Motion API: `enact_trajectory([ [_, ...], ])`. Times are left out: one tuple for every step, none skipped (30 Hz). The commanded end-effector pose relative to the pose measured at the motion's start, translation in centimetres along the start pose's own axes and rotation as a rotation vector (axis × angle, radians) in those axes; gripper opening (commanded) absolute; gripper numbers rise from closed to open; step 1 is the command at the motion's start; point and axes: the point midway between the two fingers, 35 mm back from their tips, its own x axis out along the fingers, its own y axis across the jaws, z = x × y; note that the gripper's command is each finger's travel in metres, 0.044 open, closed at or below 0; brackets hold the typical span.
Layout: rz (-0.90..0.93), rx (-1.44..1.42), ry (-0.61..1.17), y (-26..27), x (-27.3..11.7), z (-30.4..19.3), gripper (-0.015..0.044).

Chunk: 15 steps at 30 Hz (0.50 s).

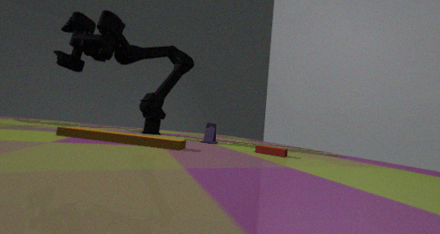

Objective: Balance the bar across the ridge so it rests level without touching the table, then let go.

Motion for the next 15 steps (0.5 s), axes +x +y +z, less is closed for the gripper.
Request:
enact_trajectory([
  [-0.001,-0.007,0.003,0.0,0.0,-0.1,0.0374],
  [-0.006,-0.030,0.014,-0.1,0.0,-0.4,0.0348],
  [-0.013,-0.067,0.032,-0.2,-0.1,-0.9,0.0321],
  [-0.020,-0.111,0.053,-0.3,-0.2,-1.4,0.0315],
  [-0.027,-0.156,0.075,-0.5,-0.3,-2.0,0.0315],
  [-0.034,-0.200,0.097,-0.6,-0.4,-2.6,0.0315],
  [-0.040,-0.244,0.119,-0.8,-0.6,-3.1,0.0315],
  [-0.045,-0.288,0.142,-1.0,-0.7,-3.7,0.0315],
  [-0.050,-0.333,0.165,-1.1,-0.8,-4.2,0.0315],
  [-0.054,-0.377,0.188,-1.3,-1.0,-4.8,0.0315],
  [-0.057,-0.421,0.211,-1.5,-1.2,-5.3,0.0315],
  [-0.060,-0.465,0.234,-1.7,-1.4,-5.8,0.0315],
  [-0.062,-0.509,0.258,-1.9,-1.6,-6.3,0.0315],
  [-0.063,-0.552,0.282,-2.1,-1.8,-6.9,0.0315],
  [-0.064,-0.596,0.306,-2.3,-2.0,-7.4,0.0315],
])
